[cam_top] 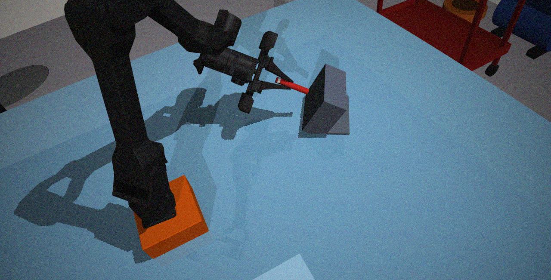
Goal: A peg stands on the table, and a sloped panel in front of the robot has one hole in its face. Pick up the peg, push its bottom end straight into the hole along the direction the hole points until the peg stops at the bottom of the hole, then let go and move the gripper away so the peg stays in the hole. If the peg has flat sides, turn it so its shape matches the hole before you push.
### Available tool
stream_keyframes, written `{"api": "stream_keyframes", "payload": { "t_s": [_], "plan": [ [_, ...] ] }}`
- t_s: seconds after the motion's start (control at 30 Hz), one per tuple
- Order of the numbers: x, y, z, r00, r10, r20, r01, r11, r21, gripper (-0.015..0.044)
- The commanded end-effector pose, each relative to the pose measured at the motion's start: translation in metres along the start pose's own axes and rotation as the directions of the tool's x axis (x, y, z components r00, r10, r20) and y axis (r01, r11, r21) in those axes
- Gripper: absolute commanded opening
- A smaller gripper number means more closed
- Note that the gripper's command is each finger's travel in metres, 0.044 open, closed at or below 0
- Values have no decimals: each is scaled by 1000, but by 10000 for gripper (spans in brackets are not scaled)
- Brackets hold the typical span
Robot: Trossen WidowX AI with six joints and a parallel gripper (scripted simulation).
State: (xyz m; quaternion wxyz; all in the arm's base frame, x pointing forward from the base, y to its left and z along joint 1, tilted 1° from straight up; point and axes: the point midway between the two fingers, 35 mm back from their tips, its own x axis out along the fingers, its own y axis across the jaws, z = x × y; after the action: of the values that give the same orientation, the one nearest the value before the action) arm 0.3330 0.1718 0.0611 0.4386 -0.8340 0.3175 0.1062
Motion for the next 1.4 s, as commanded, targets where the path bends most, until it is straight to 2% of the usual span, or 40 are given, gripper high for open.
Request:
{"api": "stream_keyframes", "payload": {
  "t_s": [0.0,1.37],
  "plan": [
    [7,4,0,1000,8,1,-8,1000,-14,0],
    [10,8,0,1000,0,-1,0,1000,1,0]
  ]
}}
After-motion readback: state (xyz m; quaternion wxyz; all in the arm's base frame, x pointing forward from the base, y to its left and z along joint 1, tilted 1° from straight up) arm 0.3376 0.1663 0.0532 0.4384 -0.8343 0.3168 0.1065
